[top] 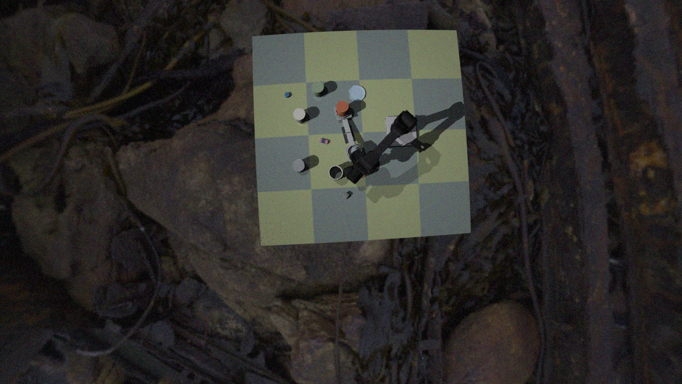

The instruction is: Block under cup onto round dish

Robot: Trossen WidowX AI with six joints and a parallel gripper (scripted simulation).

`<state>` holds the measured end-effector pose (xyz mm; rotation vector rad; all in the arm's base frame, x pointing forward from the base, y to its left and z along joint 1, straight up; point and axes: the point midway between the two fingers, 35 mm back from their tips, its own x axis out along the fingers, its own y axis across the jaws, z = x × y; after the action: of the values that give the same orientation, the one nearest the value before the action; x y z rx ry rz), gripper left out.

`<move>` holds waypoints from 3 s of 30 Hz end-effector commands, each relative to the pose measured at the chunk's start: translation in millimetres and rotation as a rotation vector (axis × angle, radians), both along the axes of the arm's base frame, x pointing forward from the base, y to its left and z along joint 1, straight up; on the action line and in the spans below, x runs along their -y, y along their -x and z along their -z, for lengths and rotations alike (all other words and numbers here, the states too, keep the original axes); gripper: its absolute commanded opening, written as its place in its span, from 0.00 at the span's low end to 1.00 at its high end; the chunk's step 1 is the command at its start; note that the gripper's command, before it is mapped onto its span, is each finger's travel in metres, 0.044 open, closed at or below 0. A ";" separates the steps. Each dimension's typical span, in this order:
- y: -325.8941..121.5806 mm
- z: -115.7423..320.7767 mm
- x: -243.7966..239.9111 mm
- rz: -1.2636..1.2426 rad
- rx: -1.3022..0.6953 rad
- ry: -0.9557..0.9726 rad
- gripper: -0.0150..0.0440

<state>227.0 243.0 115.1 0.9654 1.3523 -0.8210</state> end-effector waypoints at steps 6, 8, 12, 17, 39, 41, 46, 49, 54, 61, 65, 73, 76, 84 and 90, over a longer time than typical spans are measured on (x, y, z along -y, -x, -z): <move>-7.3 -8.4 9.4 -0.309 0.032 0.015 0.69; -8.3 -9.7 11.4 -0.378 0.036 0.019 0.69; -16.4 -13.2 14.7 -0.502 0.064 0.017 0.69; -29.0 -18.3 19.2 -0.650 0.109 0.015 0.69; -49.5 -27.8 57.5 -1.223 0.172 0.107 0.69; -48.5 -28.2 60.0 -1.282 0.167 0.114 0.69; -45.4 -29.5 67.1 -1.452 0.150 0.130 0.69; -43.5 -30.3 71.2 -1.555 0.139 0.138 0.69; -40.1 -31.7 78.2 -1.725 0.121 0.146 0.69; -35.2 -34.0 87.7 -1.965 0.096 0.148 0.69; -32.2 -35.4 93.0 -2.101 0.082 0.144 0.69; -28.0 -37.4 100.2 -2.289 0.065 0.132 0.69; -28.0 -37.4 100.2 -2.289 0.065 0.132 0.69; -28.4 -22.4 100.0 -2.289 0.065 0.132 0.69; -28.9 -15.2 99.7 -2.289 0.066 0.132 0.69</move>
<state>256.2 143.0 136.1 -0.8821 1.3510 0.8727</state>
